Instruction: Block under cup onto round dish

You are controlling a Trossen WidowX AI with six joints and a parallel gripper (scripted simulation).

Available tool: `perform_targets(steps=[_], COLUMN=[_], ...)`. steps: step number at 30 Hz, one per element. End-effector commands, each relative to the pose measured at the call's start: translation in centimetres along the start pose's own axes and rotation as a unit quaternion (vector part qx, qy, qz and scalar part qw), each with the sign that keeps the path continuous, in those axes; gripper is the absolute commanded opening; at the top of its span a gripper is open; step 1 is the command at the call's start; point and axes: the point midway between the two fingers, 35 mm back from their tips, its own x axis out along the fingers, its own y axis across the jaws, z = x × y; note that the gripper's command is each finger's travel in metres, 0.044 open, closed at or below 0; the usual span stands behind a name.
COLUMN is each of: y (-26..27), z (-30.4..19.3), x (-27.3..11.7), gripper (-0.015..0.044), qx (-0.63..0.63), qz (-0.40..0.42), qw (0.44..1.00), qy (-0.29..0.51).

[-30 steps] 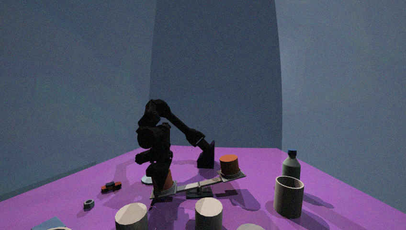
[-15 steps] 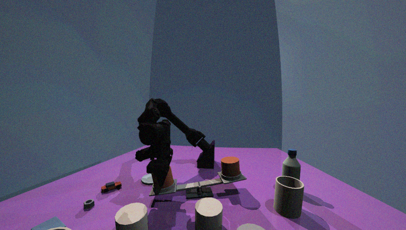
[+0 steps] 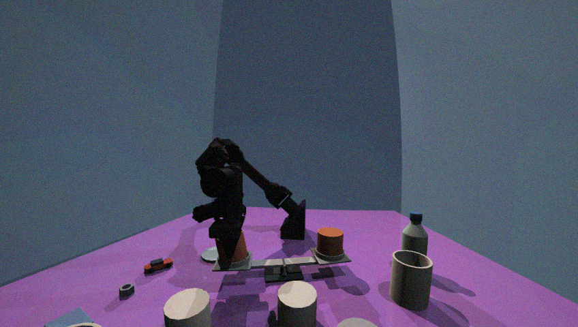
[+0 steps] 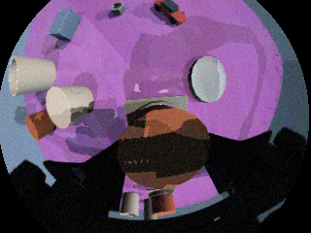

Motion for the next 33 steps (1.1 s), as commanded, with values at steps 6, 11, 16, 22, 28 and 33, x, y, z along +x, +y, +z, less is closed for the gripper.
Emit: perform_targets(steps=[6,11,16,22,28,33], y=[0.5,0.5,0.5,0.5,0.5,0.5], z=[0.1,0.1,0.1,0.0,0.0,0.0], x=[-1.6,-2.3,-2.9,-3.7,-4.5,-5.1], gripper=[0.0,0.0,0.0,0.0,0.0,0.0], qx=[0.004,0.003,0.002,0.001,0.0,0.0], qz=[0.009,0.01,0.011,0.011,0.012,0.012], qw=[1.0,1.0,1.0,1.0,1.0,1.0], qy=[0.002,0.002,0.002,0.002,0.001,0.001])
